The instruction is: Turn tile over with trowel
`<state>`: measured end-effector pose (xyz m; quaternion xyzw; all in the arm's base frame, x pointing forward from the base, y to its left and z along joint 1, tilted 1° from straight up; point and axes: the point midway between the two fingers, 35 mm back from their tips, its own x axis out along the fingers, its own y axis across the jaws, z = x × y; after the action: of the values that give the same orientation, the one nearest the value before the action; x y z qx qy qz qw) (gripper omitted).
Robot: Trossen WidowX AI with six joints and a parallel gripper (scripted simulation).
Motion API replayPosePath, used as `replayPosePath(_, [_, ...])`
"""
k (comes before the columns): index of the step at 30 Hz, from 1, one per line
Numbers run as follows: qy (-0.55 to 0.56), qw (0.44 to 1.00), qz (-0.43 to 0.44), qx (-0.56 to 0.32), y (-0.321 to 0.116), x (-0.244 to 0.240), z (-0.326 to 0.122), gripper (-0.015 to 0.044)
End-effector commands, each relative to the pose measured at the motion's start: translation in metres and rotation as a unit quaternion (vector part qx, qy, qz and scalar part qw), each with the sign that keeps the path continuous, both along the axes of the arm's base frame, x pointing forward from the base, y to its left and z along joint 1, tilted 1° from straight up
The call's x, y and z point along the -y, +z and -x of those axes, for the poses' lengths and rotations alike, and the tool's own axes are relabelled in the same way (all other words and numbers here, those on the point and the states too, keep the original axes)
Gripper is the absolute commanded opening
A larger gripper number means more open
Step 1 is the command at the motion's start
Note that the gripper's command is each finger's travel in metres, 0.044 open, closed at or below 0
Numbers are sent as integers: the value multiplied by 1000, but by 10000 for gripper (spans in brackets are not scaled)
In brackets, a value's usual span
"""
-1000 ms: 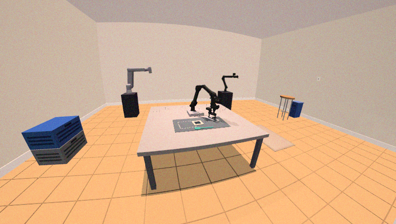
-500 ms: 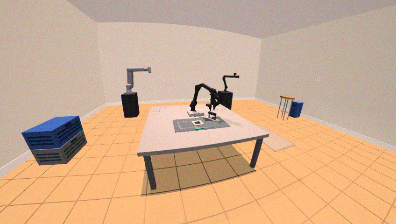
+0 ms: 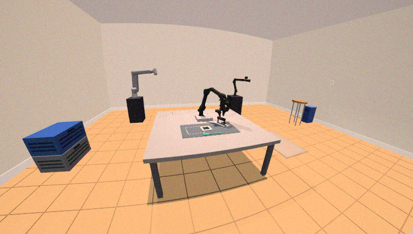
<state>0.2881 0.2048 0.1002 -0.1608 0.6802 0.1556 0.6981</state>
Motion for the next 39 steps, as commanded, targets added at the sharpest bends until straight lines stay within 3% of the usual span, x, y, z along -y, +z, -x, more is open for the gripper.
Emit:
replayPosePath(1, [2,1000,0,-1,-6,0,0,270])
replayPosePath(19, [2,1000,1,-1,-33,1,0,270])
replayPosePath(24, [2,1000,1,-1,-33,1,0,139])
replayPosePath(39, [2,1000,1,-1,-33,1,0,130])
